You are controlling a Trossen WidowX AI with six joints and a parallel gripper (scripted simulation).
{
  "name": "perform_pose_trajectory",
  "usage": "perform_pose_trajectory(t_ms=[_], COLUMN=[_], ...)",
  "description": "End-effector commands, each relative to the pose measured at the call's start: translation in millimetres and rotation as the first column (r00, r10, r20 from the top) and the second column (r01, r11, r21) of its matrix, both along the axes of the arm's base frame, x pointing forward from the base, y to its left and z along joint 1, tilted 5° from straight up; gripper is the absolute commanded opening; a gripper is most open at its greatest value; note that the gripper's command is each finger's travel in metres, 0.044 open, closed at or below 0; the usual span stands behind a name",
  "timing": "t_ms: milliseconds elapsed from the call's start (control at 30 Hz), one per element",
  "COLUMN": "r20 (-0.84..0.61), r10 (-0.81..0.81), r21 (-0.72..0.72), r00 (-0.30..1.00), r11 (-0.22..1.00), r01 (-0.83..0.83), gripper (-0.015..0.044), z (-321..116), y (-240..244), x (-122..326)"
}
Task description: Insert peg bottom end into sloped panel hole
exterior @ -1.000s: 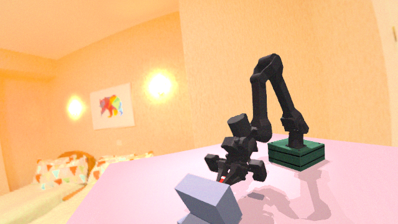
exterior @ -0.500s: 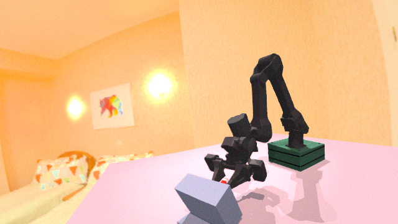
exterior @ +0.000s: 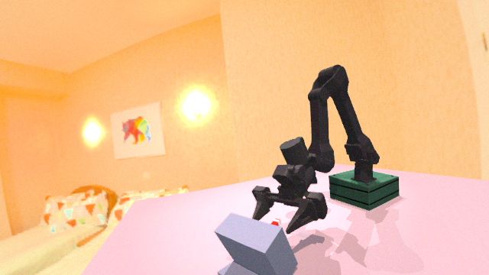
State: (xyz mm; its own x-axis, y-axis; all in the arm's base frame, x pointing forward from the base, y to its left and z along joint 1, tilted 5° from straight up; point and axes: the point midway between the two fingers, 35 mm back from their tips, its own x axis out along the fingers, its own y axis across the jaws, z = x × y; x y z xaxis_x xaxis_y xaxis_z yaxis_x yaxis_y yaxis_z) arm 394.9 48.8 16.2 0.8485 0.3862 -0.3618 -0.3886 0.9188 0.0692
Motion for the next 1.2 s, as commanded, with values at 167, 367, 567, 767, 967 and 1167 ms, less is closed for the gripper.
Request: perform_pose_trajectory(t_ms=[167,367,567,767,967,1167], r20=[-0.003,-0.003,-0.003,-0.002,-0.002,-0.002], r10=[0.004,0.004,0.004,0.004,0.003,0.003], r21=[-0.002,-0.002,-0.002,-0.002,-0.002,-0.002], r00=[1.000,1.000,1.000,1.000,1.000,1.000], r11=[1.000,1.000,1.000,1.000,1.000,1.000], r01=[-0.004,-0.004,-0.004,-0.004,-0.003,-0.003], gripper=[0.0440,0.0440,0.0440,0.0440,0.0440,0.0440], z=[4,8,11,14,17,20], y=[-5,-9,-13,-16,-20,-23], x=[-11,-16,-22,-27,-32,-37])
